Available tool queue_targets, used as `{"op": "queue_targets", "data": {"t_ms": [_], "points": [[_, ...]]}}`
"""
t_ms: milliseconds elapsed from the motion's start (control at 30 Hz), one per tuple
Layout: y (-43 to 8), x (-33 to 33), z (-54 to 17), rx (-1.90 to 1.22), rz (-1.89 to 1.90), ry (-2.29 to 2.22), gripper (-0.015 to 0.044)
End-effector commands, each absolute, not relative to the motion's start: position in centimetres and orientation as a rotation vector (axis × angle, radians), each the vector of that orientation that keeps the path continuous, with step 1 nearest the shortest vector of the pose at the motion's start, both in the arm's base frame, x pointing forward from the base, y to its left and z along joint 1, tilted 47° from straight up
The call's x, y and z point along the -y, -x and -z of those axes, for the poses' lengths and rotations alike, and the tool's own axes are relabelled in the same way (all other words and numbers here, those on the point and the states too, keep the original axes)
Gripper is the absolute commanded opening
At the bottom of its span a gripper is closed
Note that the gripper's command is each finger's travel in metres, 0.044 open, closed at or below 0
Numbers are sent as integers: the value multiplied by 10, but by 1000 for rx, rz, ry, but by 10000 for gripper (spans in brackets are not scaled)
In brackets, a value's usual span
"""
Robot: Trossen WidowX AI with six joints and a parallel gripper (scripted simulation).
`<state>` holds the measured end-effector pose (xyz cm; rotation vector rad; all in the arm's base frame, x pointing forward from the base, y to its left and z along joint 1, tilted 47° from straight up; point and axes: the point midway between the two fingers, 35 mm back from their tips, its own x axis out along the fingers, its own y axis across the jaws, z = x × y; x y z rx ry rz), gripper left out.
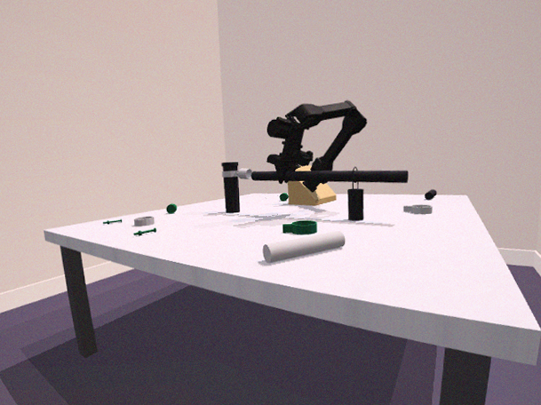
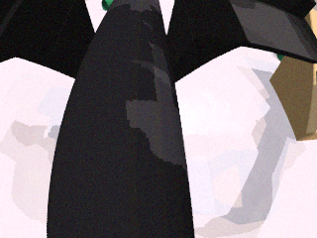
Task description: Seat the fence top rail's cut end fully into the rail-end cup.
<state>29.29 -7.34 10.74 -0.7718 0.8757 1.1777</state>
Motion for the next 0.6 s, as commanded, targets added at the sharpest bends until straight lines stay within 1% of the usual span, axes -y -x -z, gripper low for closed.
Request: {"op": "queue_targets", "data": {"t_ms": [0, 567], "points": [[-293, 74, -107, -876, -1178, 771, 0], [-295, 84, -108, -877, -1177, 772, 0]]}}
